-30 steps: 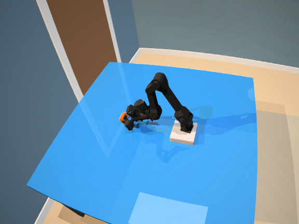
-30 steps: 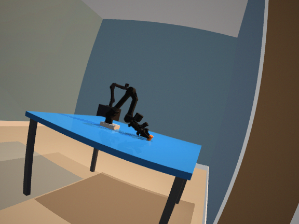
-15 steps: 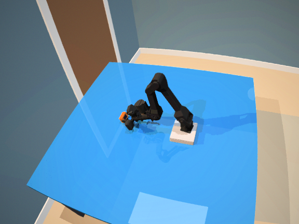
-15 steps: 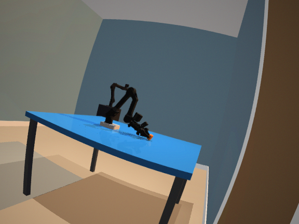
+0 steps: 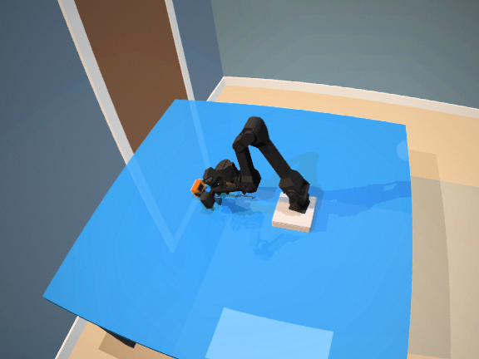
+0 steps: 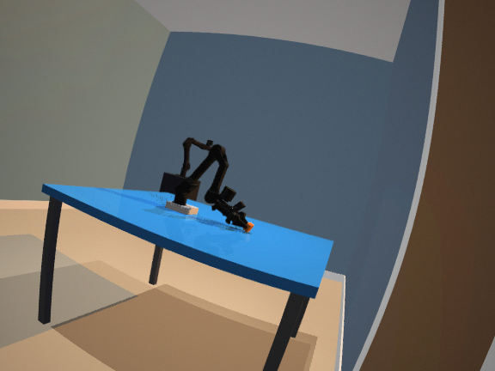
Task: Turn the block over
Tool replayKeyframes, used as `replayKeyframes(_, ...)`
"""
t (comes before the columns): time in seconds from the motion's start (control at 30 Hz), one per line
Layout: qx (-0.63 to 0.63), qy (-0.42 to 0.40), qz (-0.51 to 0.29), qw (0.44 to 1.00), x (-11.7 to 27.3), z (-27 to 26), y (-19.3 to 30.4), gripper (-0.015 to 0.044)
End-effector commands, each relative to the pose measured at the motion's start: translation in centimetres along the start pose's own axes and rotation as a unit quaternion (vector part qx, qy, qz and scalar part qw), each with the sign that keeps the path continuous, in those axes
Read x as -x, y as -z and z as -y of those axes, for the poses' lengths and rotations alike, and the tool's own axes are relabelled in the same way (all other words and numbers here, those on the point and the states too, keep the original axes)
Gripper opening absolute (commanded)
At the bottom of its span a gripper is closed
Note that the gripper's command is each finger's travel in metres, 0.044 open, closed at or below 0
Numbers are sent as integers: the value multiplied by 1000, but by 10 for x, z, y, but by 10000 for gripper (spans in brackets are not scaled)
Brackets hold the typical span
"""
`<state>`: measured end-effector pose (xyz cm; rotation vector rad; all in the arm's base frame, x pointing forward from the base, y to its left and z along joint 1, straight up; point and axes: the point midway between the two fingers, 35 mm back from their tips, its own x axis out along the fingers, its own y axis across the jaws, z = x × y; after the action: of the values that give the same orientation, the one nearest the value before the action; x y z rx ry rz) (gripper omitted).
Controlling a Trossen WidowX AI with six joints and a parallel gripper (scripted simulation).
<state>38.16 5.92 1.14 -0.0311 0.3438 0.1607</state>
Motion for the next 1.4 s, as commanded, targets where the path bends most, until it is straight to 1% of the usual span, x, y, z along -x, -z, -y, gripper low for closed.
replayKeyframes(0.0, -1, -2, 2, 1000, 0, -1, -1, 394)
replayKeyframes(0.07, -1, -2, 2, 1000, 0, -1, -1, 440)
replayKeyframes(1.17, -1, -2, 2, 1000, 0, -1, -1, 440)
replayKeyframes(1.23, -1, -2, -9, 1000, -3, 0, -1, 440)
replayKeyframes(1.37, -1, -2, -76, 997, -14, 0, -8, 440)
